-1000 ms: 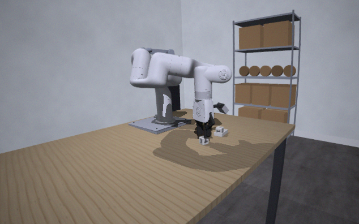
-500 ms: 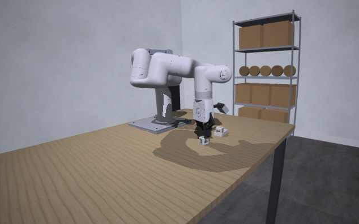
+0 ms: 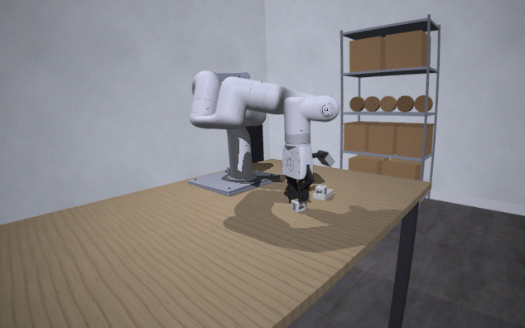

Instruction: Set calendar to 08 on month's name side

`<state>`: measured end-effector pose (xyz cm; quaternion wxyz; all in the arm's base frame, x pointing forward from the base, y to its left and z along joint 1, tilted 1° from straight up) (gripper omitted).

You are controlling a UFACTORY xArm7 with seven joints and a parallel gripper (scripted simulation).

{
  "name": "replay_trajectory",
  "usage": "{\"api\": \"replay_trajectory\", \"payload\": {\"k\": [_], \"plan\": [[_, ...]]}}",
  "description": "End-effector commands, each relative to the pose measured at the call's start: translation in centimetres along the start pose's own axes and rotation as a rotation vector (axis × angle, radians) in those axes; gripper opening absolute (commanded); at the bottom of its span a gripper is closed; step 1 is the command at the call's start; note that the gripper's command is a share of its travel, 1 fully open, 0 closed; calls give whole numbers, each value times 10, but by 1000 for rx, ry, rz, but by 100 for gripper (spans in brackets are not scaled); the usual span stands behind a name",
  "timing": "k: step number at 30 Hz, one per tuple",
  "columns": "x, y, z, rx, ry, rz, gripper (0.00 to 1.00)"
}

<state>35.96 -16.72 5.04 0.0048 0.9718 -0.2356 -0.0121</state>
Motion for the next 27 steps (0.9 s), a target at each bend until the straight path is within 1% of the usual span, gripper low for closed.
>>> {"api": "replay_trajectory", "payload": {"k": [1, 16, 27], "plan": [[1, 0, -1, 0, 3, 0, 49], [1, 0, 0, 0, 3, 0, 49], [1, 0, 17, 0, 3, 0, 49]]}}
Point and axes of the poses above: the point where the finger pads meet when closed, its own z axis out along the fingers, its own x axis across the jaws, y = z × x, the point moved 2 cm from there along -z, back along the fingers, and after that the axes turned 2 degrees about z, right-handed, at the moved point
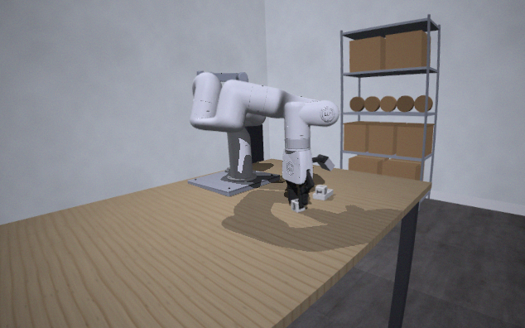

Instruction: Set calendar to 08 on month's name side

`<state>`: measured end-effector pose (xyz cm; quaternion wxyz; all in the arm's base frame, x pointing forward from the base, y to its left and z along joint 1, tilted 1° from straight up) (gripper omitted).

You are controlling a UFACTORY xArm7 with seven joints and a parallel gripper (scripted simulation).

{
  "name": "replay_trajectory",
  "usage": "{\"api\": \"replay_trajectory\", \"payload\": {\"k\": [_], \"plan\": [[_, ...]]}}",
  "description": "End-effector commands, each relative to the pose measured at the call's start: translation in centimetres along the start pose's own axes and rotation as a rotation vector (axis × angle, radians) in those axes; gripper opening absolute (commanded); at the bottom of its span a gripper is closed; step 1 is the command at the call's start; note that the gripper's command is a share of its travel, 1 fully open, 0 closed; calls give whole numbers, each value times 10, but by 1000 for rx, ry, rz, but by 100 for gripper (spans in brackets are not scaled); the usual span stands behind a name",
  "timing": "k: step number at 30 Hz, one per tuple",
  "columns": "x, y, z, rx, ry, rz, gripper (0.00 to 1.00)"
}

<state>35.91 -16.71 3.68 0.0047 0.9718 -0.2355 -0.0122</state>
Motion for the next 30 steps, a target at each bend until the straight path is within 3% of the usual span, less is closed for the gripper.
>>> {"api": "replay_trajectory", "payload": {"k": [1, 11, 30], "plan": [[1, 0, 3, 0, 3, 0, 49], [1, 0, 20, 0, 3, 0, 49], [1, 0, 21, 0, 3, 0, 49]]}}
Point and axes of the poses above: the point where the finger pads meet when closed, its own z axis out along the fingers, its own x axis across the jaws, y = z × x, the point moved 2 cm from there along -z, back along the fingers, and after that the axes turned 2 degrees about z, right-handed, at the moved point
